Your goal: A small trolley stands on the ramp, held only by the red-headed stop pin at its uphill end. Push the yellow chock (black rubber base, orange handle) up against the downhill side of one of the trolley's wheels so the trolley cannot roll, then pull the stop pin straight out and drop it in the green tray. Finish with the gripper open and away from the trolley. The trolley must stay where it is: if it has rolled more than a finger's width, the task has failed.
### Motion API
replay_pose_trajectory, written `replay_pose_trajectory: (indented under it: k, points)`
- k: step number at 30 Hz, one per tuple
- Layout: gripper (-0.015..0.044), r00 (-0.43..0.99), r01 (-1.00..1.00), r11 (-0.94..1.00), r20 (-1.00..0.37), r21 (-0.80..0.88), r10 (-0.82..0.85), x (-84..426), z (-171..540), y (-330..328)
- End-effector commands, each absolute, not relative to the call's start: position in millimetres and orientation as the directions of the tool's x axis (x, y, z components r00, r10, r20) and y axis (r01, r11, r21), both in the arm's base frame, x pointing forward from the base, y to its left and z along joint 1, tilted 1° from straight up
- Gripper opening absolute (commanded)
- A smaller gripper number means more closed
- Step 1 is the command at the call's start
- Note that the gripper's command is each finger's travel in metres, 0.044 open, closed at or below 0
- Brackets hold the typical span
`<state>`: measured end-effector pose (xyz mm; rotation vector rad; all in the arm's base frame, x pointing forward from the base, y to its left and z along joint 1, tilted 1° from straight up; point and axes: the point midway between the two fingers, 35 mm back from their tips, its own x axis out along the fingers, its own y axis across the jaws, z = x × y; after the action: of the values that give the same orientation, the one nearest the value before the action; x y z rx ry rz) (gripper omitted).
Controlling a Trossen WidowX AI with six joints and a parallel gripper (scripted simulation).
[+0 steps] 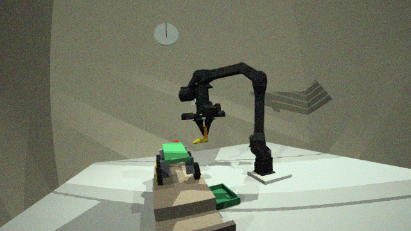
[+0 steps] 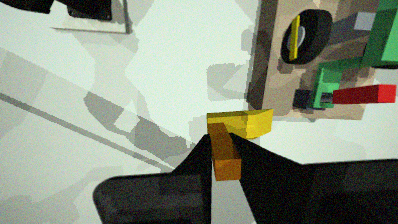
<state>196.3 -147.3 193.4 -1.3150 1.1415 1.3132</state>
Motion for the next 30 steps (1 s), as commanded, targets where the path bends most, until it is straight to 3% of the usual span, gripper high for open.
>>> replay_pose_trajectory:
  k: [1,12,18,30]
  points:
    - [0.0000,-0.006,-1.000,0.014,-1.000,0.006,-0.005,195.8,193.2,-147.5]
    - [0.0000,-0.007,-0.924,0.383,-1.000,0.004,-0.007,195.9,193.2,-147.5]
    - [0.0000,-0.007,-0.875,0.485,-1.000,0.003,-0.007,195.9,193.2,-147.5]
    - [0.0000,-0.008,-0.609,0.794,-1.000,0.001,-0.005,195.9,193.2,-147.5]
